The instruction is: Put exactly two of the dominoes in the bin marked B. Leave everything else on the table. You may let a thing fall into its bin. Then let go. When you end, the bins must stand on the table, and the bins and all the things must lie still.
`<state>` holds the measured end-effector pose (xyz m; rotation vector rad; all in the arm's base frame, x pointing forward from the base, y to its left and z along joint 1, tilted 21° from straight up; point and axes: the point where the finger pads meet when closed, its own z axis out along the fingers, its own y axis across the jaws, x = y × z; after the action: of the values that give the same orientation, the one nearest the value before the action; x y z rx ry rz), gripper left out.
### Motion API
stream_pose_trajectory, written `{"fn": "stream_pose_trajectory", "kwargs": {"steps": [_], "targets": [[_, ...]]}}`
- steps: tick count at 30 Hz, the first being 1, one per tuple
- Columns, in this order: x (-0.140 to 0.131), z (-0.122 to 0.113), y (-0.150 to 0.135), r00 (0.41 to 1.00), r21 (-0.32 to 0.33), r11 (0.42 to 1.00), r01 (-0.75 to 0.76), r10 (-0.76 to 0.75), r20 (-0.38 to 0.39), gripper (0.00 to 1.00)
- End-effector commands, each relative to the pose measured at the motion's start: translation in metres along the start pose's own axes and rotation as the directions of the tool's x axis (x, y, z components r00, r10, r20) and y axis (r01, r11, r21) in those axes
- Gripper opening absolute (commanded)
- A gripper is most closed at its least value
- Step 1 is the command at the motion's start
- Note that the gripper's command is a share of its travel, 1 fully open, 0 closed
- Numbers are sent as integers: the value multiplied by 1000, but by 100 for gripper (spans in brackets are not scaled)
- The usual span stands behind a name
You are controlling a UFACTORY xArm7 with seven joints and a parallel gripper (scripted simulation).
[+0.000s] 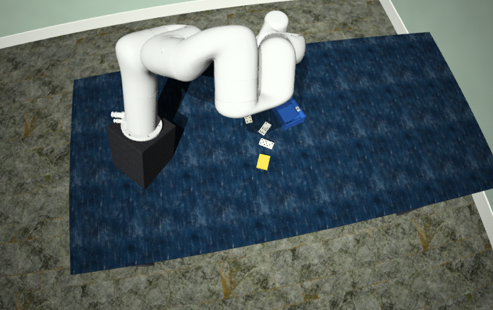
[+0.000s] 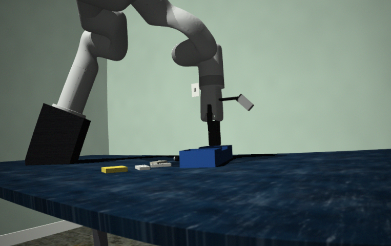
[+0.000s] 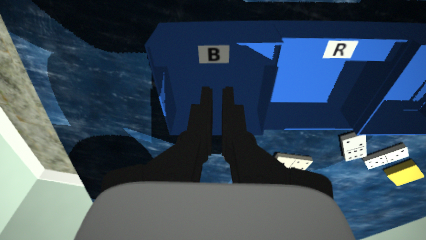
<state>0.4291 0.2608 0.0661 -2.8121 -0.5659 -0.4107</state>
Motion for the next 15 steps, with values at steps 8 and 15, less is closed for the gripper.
{"fn": "stream_pose_trajectory", "kwargs": {"steps": [8,15], "targets": [[1,25,0,1000,0,1000,0,0,-3,7],[1,25,0,1000,0,1000,0,0,-3,7]]}}
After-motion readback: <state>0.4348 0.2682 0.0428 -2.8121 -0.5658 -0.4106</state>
